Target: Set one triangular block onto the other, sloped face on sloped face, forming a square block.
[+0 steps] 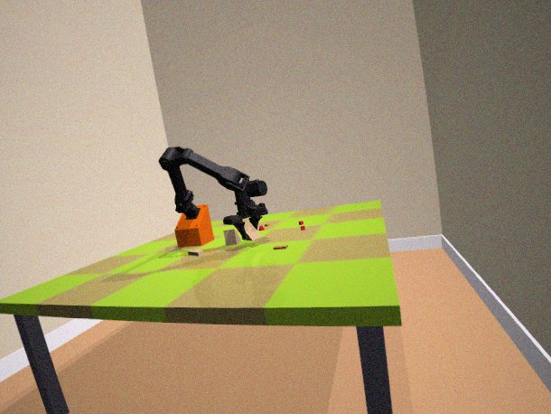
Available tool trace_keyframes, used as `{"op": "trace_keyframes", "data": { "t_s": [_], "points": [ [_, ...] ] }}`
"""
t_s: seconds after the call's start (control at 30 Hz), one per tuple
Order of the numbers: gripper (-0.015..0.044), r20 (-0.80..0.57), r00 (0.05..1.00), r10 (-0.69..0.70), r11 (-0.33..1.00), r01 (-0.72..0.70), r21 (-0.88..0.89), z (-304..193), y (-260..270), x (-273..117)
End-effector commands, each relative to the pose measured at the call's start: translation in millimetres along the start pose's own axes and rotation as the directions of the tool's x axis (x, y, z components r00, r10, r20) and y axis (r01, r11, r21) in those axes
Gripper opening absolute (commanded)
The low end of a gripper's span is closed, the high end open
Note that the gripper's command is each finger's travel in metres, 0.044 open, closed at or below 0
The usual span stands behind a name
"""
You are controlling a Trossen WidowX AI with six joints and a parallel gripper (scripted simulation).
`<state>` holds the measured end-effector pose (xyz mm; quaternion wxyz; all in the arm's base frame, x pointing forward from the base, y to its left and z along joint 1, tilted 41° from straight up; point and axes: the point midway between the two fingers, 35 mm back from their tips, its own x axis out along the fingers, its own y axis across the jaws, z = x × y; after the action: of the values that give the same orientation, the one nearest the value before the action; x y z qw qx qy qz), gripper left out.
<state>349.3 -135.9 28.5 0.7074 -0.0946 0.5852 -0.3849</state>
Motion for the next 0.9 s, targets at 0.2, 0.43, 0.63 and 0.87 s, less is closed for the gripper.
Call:
{"op": "trace_keyframes", "data": {
  "t_s": [0.2, 0.43, 0.63, 0.87],
  "points": [
    [0.0, -0.001, 1.0, 0.001, 0.969, 0.0, 0.249, -0.4, 0.5, 0.8],
    [0.0, -0.001, 1.0, 0.001, 0.907, -0.001, 0.421, -0.4, 0.6, 0.8],
    [0.0, 0.0, 1.0, 0.002, 0.831, -0.001, 0.556, -0.3, 0.7, 0.8],
    [0.0, 0.0, 1.0, 0.002, 0.716, -0.002, 0.698, -0.2, 0.8, 0.8]
  ]
}}
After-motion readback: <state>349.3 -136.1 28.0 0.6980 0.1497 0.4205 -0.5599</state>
